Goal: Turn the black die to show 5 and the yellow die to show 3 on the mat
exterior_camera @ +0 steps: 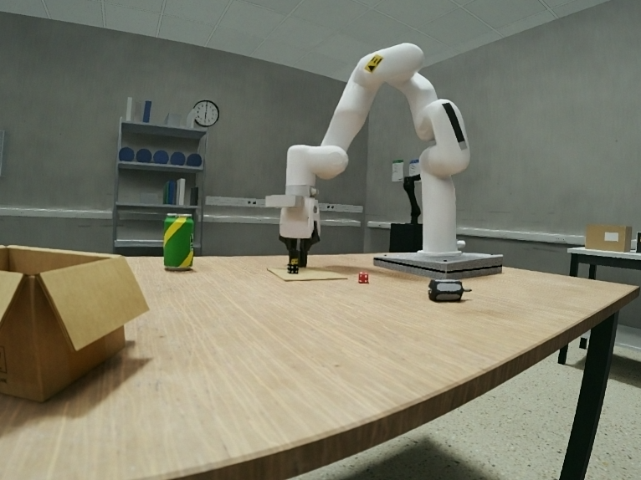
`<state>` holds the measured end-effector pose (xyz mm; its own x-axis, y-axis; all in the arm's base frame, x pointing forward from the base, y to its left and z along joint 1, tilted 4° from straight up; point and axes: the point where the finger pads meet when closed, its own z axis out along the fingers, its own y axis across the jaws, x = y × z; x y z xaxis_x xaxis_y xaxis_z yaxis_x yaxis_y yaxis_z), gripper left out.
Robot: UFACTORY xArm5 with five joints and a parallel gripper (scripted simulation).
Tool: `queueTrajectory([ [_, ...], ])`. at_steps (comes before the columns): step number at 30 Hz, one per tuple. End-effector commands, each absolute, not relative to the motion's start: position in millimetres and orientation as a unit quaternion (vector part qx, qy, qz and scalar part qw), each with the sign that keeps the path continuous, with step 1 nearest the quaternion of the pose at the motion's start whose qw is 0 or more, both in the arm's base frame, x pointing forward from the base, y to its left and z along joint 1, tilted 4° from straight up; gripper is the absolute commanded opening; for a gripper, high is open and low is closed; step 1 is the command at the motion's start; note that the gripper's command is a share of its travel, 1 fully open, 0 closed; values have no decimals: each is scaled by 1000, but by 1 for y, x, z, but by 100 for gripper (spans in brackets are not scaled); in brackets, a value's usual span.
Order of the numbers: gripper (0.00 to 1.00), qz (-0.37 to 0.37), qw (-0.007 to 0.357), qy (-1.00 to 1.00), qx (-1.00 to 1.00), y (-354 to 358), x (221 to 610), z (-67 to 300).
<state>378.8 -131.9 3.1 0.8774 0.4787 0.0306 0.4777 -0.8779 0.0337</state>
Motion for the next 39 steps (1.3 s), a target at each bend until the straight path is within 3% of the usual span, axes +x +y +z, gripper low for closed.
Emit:
queueTrajectory([
  [1,15,20,13,247,969,-132,380,4],
  [27,15,20,13,247,969,-132,380,6],
  [34,15,20,13,247,969,-131,379,25],
  [39,15,20,13,247,969,-129,378,62],
])
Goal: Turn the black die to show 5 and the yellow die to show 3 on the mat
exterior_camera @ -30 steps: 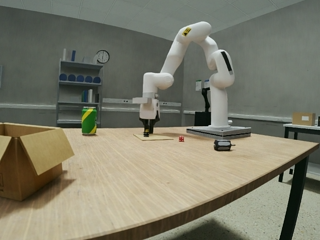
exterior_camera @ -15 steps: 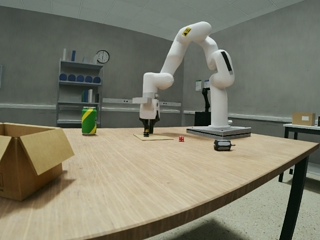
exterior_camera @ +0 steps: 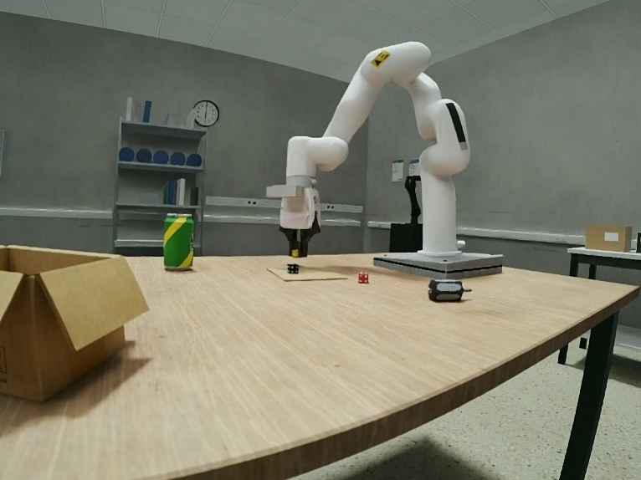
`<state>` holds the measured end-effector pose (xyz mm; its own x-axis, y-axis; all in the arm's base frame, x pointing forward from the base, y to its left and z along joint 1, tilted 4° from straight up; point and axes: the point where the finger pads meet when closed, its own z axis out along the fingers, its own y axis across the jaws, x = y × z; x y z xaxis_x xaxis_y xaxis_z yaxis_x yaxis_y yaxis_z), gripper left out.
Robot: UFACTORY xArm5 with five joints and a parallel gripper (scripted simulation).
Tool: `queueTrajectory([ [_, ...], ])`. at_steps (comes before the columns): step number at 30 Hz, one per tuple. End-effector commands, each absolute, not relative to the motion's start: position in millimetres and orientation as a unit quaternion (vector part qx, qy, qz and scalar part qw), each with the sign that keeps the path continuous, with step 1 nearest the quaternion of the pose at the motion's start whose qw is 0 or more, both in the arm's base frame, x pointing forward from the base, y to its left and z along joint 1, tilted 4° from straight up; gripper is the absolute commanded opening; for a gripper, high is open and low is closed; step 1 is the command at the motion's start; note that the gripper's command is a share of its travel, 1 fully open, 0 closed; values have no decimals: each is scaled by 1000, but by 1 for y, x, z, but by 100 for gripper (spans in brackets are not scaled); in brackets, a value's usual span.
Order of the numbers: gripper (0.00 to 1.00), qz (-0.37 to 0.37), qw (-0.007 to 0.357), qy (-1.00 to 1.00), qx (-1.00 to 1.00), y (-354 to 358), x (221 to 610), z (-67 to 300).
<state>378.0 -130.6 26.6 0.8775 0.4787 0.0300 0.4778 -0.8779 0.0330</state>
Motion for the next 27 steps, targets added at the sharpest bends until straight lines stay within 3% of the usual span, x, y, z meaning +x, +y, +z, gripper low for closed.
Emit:
queueTrajectory([
  [1,15,20,13,247,969,-129,378,69],
  [8,15,20,13,247,969,-127,377,102],
  [27,15,19,13,289,957,-120,380,103],
])
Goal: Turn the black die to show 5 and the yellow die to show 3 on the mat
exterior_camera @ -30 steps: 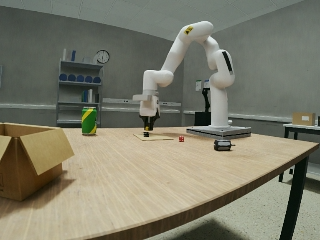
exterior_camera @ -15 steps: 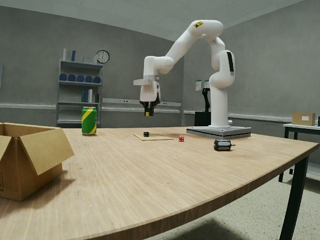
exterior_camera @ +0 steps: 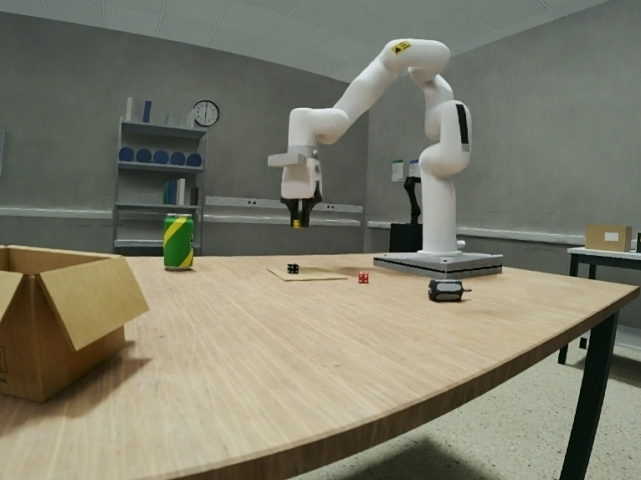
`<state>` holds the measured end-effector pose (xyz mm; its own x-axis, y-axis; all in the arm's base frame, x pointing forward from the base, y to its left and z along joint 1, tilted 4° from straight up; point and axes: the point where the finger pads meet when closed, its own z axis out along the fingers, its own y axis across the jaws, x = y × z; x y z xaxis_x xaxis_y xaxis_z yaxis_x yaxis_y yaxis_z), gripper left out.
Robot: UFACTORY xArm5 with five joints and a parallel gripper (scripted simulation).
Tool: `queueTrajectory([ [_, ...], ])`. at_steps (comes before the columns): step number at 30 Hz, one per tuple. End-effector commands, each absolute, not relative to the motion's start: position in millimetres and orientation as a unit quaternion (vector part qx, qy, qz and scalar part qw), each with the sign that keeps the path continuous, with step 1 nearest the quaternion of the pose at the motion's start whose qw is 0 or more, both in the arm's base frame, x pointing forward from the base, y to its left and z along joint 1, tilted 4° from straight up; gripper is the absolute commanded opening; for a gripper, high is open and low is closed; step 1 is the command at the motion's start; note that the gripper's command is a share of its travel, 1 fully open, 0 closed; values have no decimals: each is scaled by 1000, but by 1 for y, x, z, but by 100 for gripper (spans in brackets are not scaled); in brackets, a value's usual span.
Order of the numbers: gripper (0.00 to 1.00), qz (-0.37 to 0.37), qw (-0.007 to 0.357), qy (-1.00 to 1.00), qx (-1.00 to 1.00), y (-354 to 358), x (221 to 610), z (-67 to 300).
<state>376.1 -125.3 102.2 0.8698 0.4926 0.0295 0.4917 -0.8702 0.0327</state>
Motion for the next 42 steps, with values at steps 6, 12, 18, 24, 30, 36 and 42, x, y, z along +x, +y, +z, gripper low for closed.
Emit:
queueTrajectory([
  [6,15,18,14,364,931,-108,386,102],
  [12,15,17,14,426,905,-98,391,102],
  [18,15,16,14,485,874,-88,396,101],
  [24,15,15,14,553,833,-75,401,100],
  [30,15,13,14,616,787,-62,406,99],
  [36,15,13,14,656,755,-54,409,98],
  [42,15,11,14,724,690,-38,413,97],
])
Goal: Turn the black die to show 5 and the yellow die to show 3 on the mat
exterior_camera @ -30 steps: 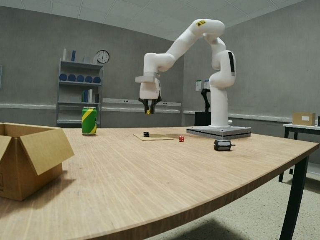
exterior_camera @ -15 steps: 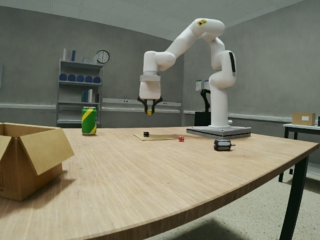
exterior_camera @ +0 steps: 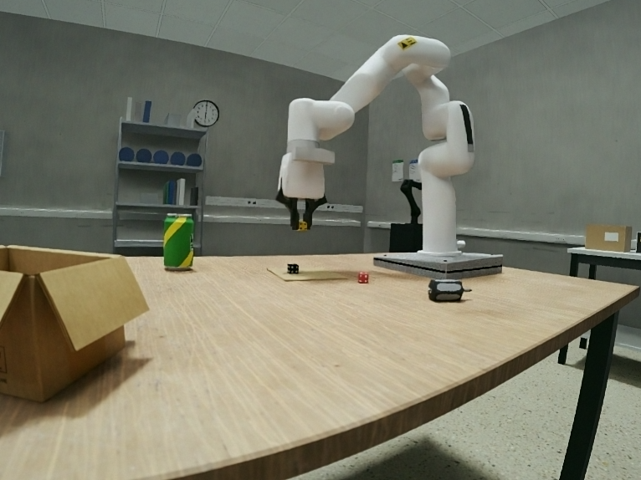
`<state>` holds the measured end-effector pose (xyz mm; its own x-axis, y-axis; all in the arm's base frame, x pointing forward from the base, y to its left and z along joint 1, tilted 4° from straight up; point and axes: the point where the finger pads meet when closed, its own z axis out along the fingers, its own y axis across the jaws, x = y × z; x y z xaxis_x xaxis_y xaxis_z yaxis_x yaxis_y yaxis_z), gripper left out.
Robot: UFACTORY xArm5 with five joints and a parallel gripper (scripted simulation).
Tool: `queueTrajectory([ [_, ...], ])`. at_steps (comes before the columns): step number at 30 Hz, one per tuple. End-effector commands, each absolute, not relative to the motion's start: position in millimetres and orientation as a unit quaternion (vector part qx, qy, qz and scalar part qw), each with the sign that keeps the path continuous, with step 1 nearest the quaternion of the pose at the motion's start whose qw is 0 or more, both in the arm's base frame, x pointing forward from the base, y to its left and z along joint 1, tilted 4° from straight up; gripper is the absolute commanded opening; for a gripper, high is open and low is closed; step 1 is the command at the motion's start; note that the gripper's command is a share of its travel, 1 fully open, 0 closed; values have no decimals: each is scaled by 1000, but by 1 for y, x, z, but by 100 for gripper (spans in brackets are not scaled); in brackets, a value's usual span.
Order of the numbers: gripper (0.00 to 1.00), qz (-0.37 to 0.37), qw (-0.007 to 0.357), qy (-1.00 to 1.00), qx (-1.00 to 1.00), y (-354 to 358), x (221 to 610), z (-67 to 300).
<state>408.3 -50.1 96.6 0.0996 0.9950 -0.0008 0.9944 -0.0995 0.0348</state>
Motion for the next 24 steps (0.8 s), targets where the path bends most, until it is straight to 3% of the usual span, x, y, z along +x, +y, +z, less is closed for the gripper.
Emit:
queueTrajectory([
  [1,15,11,14,733,680,-36,414,97],
  [24,15,7,13,895,446,14,424,92],
])
